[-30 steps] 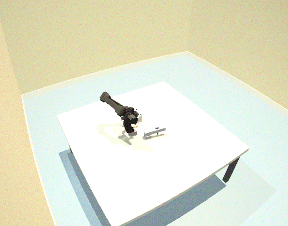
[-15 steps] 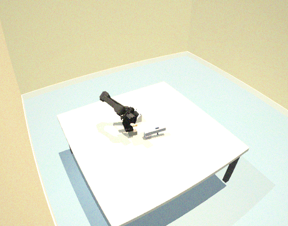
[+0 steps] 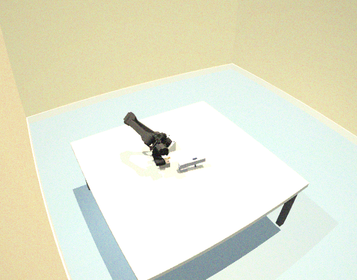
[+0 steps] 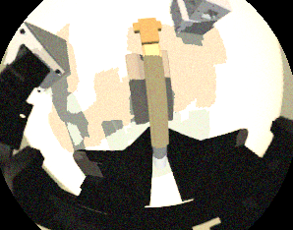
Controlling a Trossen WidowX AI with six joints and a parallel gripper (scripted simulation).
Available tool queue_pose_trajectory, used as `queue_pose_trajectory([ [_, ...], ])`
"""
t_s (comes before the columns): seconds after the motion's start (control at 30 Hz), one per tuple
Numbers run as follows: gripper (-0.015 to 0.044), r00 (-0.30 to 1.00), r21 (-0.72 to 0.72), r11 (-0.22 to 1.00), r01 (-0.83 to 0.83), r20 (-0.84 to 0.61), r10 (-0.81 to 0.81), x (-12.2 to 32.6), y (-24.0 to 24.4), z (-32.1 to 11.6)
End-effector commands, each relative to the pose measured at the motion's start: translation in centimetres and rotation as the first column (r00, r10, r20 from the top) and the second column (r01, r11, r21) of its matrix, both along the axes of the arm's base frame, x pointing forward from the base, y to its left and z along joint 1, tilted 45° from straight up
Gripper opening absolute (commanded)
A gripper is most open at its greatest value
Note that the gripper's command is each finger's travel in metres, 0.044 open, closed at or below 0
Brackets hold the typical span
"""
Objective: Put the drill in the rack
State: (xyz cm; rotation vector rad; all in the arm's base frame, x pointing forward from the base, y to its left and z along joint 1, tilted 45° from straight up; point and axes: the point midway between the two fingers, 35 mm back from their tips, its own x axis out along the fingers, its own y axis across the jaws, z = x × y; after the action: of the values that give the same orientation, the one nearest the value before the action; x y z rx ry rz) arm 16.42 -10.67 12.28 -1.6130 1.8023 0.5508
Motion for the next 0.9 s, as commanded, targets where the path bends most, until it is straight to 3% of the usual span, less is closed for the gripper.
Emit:
queue_pose_trajectory([
  [0.0, 0.0000, 1.000, -0.002, 1.000, -0.003, -0.005, 0.003, -0.1, -0.3, -0.3],
  [0.57, 0.0000, 1.000, -0.004, 1.000, -0.003, -0.005, 0.003, -0.2, -2.0, -1.9],
  [0.87, 0.0236, 1.000, 0.001, 1.000, -0.008, -0.006, 0.008, -0.2, -1.6, -1.6],
])
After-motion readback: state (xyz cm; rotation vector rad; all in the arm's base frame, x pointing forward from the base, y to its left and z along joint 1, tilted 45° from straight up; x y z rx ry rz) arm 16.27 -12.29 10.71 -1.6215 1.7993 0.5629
